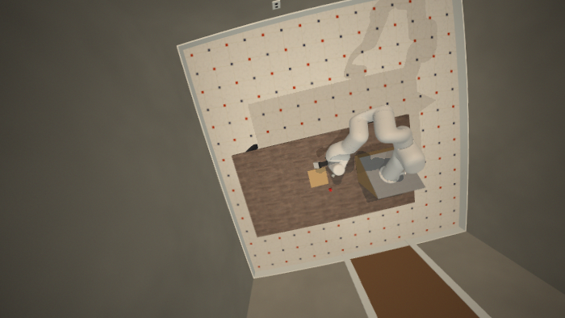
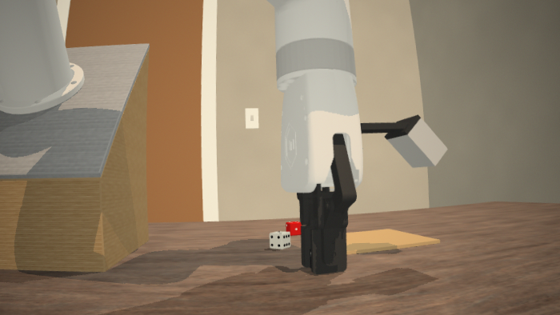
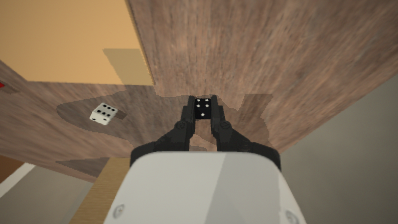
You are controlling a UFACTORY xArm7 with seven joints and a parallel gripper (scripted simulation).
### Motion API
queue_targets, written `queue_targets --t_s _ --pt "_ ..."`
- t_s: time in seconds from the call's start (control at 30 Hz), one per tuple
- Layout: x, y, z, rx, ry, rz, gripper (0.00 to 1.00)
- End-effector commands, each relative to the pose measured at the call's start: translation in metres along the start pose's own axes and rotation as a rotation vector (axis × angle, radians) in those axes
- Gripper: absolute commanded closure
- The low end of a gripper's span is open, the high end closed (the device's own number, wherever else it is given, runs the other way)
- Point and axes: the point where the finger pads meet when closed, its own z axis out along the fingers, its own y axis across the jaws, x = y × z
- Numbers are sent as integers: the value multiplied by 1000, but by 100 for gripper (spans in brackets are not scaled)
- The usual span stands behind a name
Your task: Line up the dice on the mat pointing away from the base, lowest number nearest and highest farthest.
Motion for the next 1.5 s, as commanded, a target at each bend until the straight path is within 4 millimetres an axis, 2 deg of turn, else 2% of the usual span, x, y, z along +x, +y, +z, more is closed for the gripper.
queue_targets --t_s 0.0,0.9,1.1,1.2,1.47 --pt "1 -1 -1 1 3 -1 85" --pt "1 -1 -1 1 3 -1 85" --pt "1 -1 -8 1 3 -1 85" --pt "1 -1 -23 1 3 -1 85" --pt "1 0 -81 1 3 -1 85"
